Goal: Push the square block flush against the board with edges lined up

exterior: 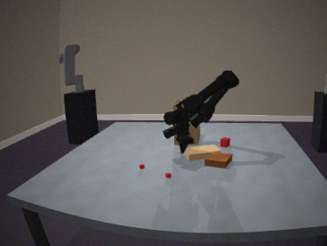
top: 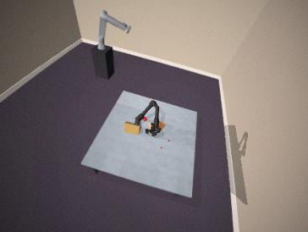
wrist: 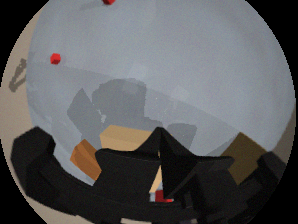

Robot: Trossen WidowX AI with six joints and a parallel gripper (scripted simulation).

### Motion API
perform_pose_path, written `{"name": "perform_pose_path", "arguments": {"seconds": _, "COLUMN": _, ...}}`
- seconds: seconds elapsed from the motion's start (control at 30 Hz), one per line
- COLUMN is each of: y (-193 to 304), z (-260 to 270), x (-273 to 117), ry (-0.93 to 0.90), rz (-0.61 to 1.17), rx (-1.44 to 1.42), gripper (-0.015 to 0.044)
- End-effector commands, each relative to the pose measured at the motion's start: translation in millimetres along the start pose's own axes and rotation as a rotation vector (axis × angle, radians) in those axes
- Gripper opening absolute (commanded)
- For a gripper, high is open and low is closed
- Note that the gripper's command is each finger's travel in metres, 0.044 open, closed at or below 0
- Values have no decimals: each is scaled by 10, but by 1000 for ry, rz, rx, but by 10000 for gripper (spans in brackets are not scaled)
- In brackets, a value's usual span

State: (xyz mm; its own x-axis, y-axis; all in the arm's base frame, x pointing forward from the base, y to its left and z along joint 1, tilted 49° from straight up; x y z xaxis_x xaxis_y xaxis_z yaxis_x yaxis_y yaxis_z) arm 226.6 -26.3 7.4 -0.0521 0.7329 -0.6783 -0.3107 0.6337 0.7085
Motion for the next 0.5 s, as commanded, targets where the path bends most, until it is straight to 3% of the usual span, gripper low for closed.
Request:
{"name": "perform_pose_path", "arguments": {"seconds": 0.0, "y": 101, "z": -43, "x": 56, "ry": 17, "rz": 29, "rx": 12, "gripper": 0}}
{"name": "perform_pose_path", "arguments": {"seconds": 0.47, "y": 111, "z": -20, "x": 54, "ry": 17, "rz": 28, "rx": 12, "gripper": 0}}
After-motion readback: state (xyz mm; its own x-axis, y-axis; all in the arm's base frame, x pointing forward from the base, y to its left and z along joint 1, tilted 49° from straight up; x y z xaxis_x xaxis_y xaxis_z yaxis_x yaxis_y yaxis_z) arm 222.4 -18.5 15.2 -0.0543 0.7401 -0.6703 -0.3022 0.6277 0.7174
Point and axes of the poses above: the point midway between the two fingers, 35 mm back from their tips, its own x axis out along the fingers, its own z axis across the jaws, y = z × x, the point moved 10 cm from there along -x, back along the fingers, and after that the axes turned 7 degrees about x, right-handed, at the moved point
